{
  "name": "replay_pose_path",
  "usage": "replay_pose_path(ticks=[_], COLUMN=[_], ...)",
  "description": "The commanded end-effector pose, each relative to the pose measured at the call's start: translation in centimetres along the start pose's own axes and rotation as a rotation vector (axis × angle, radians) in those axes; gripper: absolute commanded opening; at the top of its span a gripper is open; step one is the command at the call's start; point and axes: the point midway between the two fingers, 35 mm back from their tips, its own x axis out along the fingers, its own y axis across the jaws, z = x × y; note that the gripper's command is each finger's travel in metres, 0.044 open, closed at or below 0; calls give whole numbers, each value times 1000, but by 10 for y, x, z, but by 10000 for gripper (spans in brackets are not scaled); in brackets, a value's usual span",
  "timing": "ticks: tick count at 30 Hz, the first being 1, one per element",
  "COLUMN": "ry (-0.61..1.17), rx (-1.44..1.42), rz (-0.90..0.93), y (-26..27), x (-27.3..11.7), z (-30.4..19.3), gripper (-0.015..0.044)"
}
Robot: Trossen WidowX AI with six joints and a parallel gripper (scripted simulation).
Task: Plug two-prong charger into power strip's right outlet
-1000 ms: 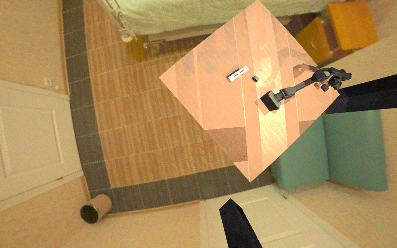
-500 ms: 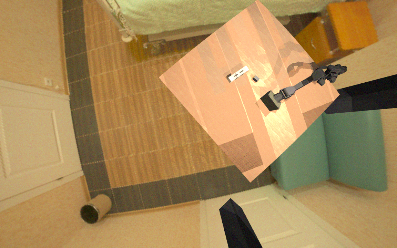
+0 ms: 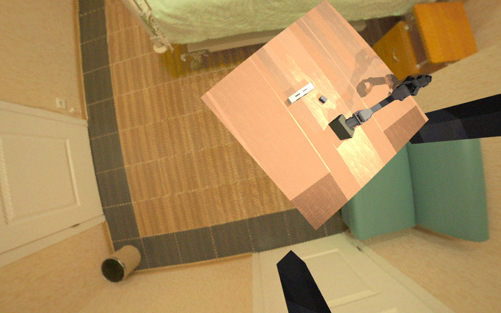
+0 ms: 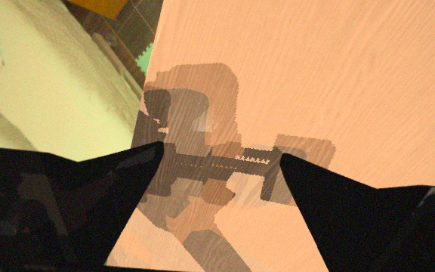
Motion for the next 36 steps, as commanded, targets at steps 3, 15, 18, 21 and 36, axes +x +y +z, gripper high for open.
replay_pose_path(ticks=[3,15,18,21,36], ry=[51,148,172,195,354], rx=[-60,-163,-189,-215,-245], rz=[9,30,33,36,43], y=[8,21,23,25,24], x=[5,10,11,11,10], z=[-31,-89,-104,-118,-195], gripper=[440,440,440,440,440])
